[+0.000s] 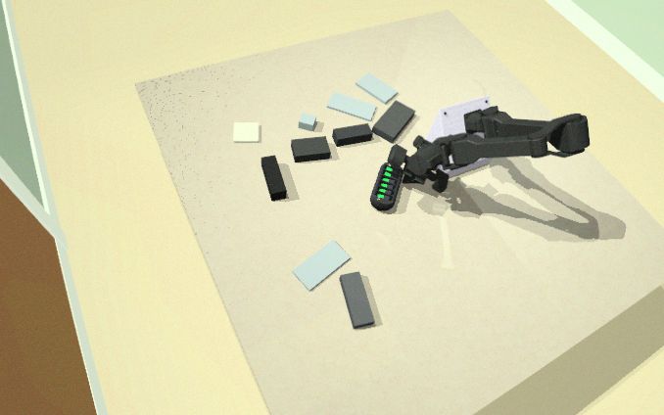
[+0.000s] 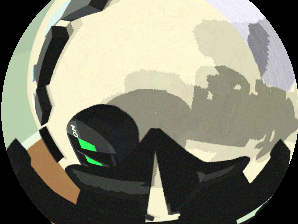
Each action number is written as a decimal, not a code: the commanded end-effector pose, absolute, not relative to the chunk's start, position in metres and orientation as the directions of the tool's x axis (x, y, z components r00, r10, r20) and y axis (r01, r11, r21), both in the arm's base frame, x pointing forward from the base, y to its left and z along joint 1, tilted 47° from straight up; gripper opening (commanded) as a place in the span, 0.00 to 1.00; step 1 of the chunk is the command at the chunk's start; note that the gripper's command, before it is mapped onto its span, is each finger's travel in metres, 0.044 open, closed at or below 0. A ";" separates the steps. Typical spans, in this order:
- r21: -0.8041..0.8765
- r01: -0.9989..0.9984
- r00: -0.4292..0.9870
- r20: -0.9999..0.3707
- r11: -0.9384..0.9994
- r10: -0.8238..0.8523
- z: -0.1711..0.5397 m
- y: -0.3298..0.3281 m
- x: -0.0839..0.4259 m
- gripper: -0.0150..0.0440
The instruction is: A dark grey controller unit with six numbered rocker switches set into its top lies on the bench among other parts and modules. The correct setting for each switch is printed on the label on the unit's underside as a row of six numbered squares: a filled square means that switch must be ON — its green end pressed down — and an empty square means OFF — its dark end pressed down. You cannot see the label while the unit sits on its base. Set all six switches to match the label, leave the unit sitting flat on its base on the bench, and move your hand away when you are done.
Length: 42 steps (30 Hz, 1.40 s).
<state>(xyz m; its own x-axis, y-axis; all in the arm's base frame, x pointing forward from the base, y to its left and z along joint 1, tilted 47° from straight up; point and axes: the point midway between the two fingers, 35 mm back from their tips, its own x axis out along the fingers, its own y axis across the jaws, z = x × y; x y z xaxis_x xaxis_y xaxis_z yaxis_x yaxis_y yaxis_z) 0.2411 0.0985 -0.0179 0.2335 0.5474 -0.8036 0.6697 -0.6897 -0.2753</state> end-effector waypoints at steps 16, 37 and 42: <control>-0.270 0.676 0.238 -0.801 -0.686 0.549 -0.022 0.094 0.249 0.25; -0.269 0.676 0.239 -0.801 -0.686 0.549 -0.037 0.079 0.261 0.25; -0.268 0.676 0.239 -0.801 -0.686 0.549 -0.040 0.076 0.264 0.25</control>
<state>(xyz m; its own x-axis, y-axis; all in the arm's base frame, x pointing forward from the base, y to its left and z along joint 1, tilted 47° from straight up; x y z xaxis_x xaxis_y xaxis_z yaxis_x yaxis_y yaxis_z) 0.2556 0.0797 -0.0389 0.2253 0.5570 -0.7994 0.6729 -0.6823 -0.2858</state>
